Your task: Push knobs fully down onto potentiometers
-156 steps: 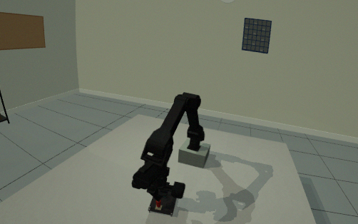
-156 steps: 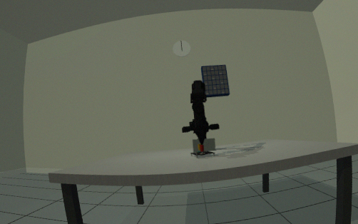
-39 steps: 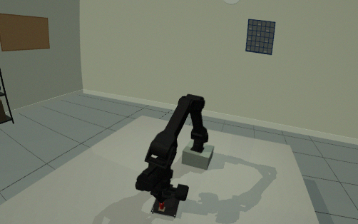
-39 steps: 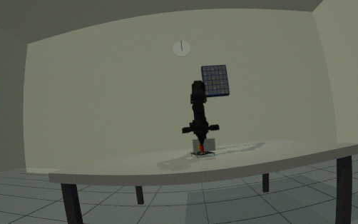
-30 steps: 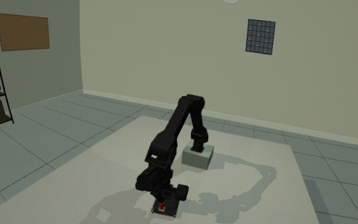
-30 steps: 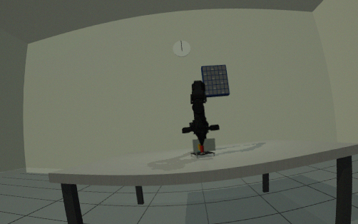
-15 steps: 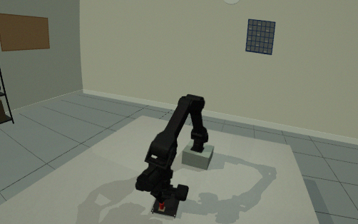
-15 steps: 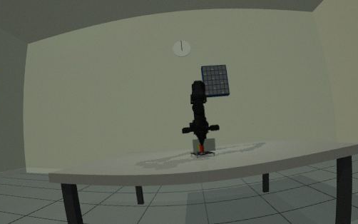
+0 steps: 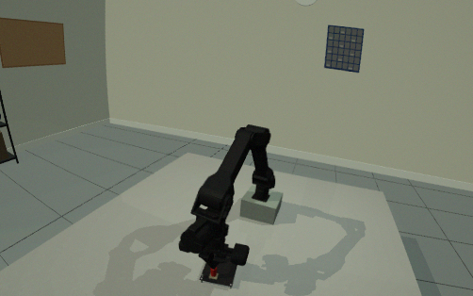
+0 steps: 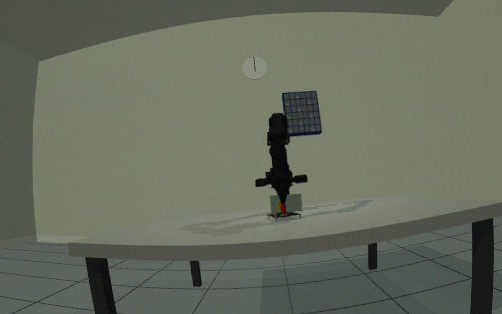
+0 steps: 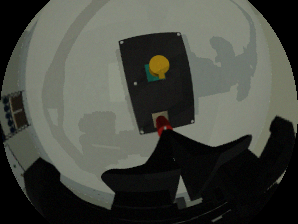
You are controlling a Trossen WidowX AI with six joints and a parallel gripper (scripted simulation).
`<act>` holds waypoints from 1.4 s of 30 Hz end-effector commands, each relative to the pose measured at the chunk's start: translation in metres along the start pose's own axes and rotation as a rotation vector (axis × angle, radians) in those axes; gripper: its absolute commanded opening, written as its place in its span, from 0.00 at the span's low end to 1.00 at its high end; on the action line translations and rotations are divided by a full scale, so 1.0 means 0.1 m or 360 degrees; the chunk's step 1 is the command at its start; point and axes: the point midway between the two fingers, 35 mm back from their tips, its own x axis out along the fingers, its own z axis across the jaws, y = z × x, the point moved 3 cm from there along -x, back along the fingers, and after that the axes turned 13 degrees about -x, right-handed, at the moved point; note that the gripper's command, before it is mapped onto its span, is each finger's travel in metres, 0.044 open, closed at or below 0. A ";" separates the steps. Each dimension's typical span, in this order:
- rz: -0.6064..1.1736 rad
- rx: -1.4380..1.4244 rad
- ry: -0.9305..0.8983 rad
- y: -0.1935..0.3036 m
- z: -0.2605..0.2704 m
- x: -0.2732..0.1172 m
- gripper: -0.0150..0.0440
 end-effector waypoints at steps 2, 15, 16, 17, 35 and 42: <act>-0.0020 0.0008 0.0001 0.01 0.01 0.03 0.25; -0.0020 0.0008 0.0001 0.01 0.01 -0.17 0.25; -0.0020 0.0008 0.0001 0.01 0.01 -0.19 0.25; -0.0020 0.0008 0.0001 0.01 0.01 -0.20 0.25; -0.0030 -0.0007 -0.0004 -0.34 -0.14 -0.31 0.92; -0.0031 -0.0009 -0.0013 -1.06 -0.44 -0.47 1.00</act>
